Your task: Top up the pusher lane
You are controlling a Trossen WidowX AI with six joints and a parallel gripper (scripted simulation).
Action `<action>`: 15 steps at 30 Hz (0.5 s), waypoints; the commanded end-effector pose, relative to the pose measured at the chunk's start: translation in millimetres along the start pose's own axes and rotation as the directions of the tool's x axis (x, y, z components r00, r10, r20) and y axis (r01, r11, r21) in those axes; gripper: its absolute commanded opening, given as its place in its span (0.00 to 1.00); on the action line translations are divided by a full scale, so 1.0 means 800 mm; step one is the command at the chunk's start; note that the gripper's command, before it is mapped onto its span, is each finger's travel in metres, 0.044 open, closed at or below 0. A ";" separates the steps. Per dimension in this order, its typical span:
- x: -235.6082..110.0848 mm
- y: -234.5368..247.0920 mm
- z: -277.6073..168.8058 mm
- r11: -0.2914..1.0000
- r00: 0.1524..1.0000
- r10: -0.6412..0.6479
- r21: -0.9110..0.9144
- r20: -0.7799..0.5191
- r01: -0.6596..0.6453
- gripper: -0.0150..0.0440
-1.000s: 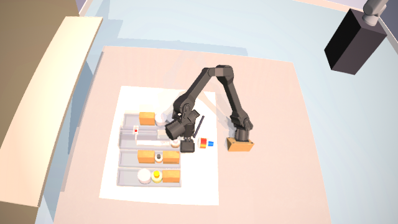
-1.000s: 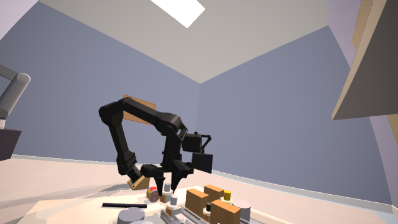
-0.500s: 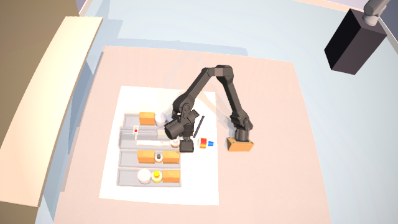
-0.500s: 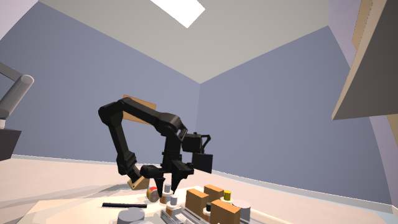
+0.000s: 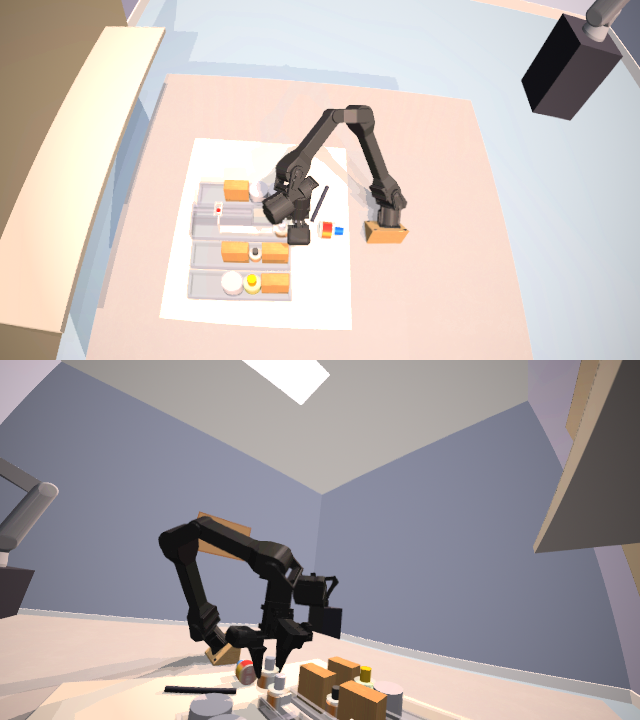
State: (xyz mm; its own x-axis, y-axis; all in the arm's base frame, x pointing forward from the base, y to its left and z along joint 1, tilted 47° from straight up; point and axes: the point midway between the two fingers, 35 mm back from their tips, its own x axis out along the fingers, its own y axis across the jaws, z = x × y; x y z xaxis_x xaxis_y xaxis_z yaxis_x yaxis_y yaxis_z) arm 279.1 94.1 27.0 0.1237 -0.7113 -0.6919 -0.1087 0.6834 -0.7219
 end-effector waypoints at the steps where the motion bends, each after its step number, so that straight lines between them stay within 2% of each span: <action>1: -0.001 0.001 0.008 1.000 1.000 0.000 0.003 0.011 0.000 0.25; 15: -0.001 0.001 0.016 1.000 1.000 0.000 0.003 0.011 0.000 0.25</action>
State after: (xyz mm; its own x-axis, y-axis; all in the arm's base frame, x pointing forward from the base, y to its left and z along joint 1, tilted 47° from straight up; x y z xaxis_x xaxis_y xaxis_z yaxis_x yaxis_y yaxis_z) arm 284.1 94.4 26.4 0.1178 -0.7117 -0.6926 -0.1116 0.6835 -0.7214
